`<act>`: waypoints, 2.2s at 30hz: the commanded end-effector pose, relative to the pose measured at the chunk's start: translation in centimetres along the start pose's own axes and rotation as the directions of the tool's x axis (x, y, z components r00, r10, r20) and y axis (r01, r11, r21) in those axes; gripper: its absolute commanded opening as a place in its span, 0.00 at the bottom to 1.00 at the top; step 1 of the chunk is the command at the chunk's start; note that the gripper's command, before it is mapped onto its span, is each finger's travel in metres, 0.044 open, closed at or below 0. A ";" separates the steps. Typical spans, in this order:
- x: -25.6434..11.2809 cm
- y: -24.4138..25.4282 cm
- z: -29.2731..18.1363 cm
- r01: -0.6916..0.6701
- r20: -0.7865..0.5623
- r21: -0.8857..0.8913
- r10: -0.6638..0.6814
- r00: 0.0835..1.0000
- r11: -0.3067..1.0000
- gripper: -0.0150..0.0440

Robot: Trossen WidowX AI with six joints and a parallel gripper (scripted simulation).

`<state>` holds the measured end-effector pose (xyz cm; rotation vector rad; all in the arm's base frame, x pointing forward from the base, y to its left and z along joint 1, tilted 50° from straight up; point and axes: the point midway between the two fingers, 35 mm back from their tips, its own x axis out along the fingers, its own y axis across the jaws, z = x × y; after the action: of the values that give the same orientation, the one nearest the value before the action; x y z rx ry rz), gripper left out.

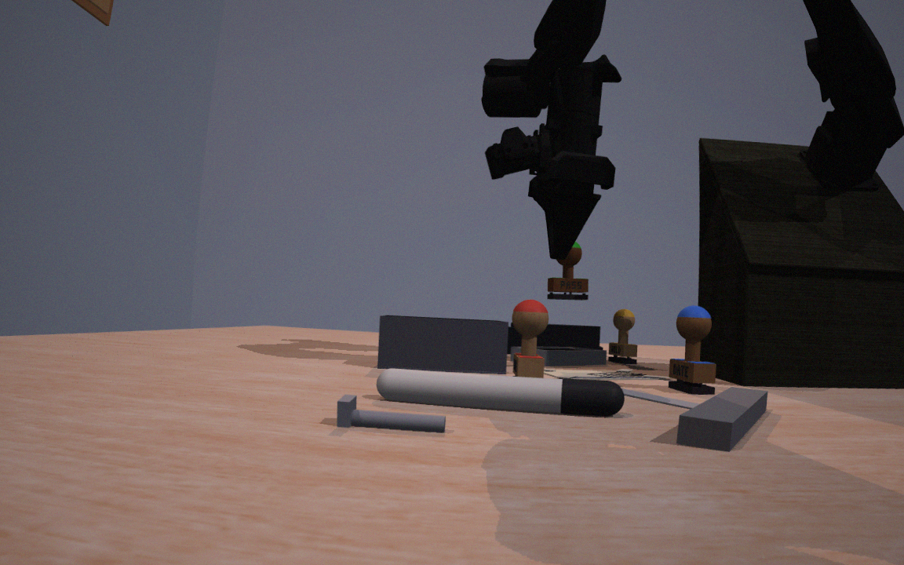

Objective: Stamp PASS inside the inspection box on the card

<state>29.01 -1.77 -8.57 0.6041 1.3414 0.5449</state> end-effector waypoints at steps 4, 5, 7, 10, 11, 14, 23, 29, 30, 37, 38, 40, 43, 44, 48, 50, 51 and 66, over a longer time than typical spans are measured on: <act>-0.5 2.8 -0.2 -0.004 0.015 -0.101 0.006 1.000 0.995 0.25; -0.6 3.3 -0.2 -0.005 0.017 -0.116 0.007 1.000 0.993 0.25; -0.7 4.1 -0.4 -0.007 0.019 -0.145 0.010 1.000 0.989 0.25; -0.8 5.3 -0.7 -0.010 0.023 -0.189 0.014 1.000 0.982 0.25; -0.9 5.7 -0.8 -0.011 0.024 -0.203 0.016 1.000 0.979 0.25; -1.0 6.9 -1.2 -0.014 0.028 -0.247 0.021 0.999 0.969 0.25; -1.2 10.3 -2.8 -0.026 0.036 -0.374 0.042 0.998 0.927 0.25; -1.2 10.8 -3.1 -0.028 0.037 -0.395 0.046 0.998 0.918 0.25; -1.1 10.8 -3.1 -0.028 0.037 -0.395 0.046 0.998 0.918 0.25; -0.7 10.8 -3.0 -0.026 0.038 -0.394 0.044 0.998 0.919 0.25; -0.6 10.8 -3.0 -0.026 0.038 -0.394 0.044 0.998 0.919 0.25; -0.5 10.8 -3.0 -0.025 0.038 -0.394 0.044 0.998 0.919 0.25; -0.3 10.8 -3.0 -0.025 0.038 -0.394 0.043 0.998 0.919 0.25; -0.2 10.8 -3.0 -0.024 0.038 -0.394 0.043 0.998 0.919 0.25; 0.1 10.8 -3.0 -0.024 0.039 -0.394 0.042 0.998 0.919 0.25; 0.2 10.8 -3.0 -0.023 0.039 -0.394 0.042 0.998 0.919 0.25; 0.3 10.8 -3.0 -0.023 0.039 -0.394 0.042 0.998 0.919 0.25; 1.3 10.9 -3.0 -0.021 0.042 -0.394 0.041 0.998 0.919 0.25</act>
<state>25.98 7.24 -2.26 0.3032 1.1310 0.8028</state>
